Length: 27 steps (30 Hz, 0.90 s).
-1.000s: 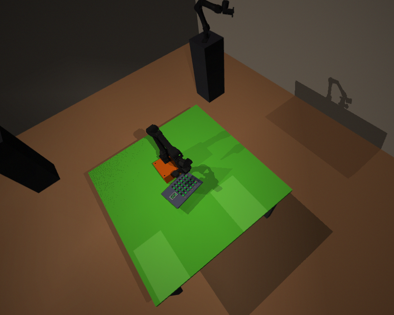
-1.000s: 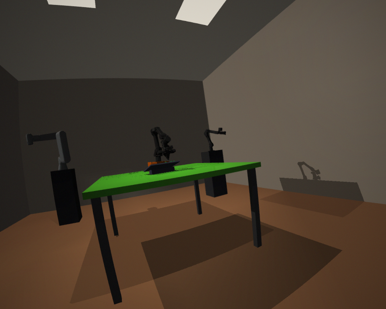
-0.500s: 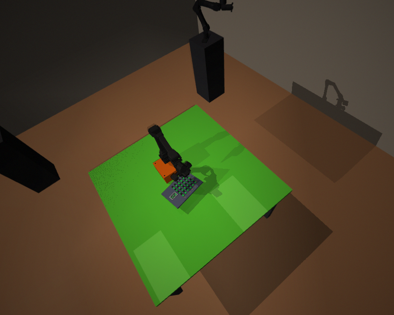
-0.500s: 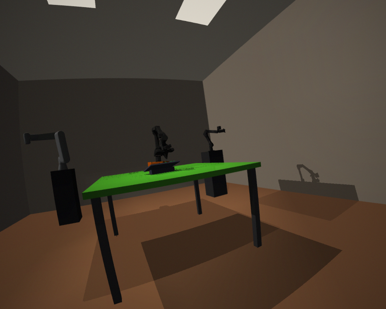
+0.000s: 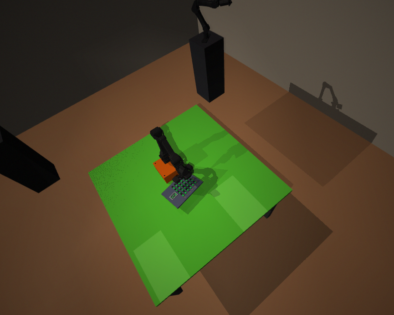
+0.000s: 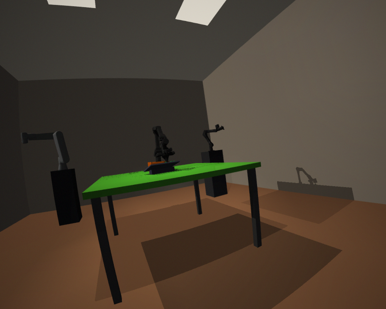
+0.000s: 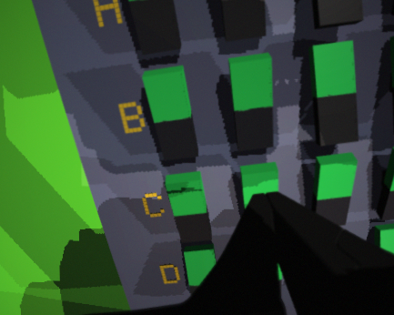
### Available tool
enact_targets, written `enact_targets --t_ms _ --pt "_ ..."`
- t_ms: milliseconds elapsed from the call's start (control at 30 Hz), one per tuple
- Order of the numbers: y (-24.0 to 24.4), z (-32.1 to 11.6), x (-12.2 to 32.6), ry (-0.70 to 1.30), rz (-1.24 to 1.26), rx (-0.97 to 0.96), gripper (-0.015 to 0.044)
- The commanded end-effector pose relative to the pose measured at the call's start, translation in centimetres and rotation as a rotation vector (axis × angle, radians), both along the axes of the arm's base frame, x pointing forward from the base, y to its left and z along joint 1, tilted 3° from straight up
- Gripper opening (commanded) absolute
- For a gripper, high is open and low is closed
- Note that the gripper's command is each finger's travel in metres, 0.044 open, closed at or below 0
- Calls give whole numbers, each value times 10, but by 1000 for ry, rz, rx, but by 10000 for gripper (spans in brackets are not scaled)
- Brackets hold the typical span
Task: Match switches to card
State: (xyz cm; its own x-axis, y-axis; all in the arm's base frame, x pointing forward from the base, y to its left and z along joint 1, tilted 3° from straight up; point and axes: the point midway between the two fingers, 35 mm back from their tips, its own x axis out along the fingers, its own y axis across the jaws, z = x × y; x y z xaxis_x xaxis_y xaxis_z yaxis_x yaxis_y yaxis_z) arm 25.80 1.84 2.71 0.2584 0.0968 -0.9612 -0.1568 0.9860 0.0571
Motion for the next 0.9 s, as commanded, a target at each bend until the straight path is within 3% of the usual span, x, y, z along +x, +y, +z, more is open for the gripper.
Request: enact_targets --t_ms 0,867 --pt "0 -6 1 2 -3 -2 0" --pt "1 -12 3 2 -3 -2 0"
